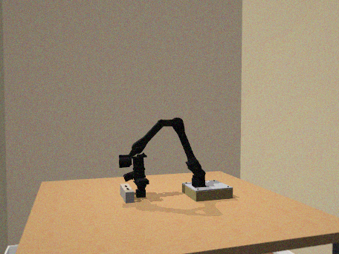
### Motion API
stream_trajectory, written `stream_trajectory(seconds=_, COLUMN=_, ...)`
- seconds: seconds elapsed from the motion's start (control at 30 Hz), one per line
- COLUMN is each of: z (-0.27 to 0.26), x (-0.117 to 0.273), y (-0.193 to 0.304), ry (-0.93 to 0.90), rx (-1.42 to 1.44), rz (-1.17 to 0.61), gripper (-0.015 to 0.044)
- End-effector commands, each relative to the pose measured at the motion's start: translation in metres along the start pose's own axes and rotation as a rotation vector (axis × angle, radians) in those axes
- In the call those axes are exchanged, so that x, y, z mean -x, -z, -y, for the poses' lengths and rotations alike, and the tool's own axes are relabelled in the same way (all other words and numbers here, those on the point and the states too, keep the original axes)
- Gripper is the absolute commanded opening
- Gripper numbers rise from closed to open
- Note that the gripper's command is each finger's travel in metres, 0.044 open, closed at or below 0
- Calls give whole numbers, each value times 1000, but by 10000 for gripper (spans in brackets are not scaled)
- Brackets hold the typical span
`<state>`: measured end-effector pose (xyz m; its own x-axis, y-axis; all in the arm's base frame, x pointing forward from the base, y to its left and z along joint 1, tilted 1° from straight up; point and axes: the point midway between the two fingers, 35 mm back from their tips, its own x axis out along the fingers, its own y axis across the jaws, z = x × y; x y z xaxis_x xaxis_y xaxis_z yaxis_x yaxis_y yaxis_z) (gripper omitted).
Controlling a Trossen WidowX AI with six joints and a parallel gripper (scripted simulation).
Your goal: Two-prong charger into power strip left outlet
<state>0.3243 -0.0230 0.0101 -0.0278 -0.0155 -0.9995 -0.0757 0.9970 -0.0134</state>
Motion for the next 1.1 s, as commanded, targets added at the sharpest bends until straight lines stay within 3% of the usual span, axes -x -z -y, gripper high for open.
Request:
stream_trajectory(seconds=0.0, z=1, x=1, y=-2, ry=4, rx=3, rz=1, gripper=0)
stream_trajectory(seconds=1.07, z=0, x=1, y=-5, ry=4, rx=3, rz=2, gripper=0)
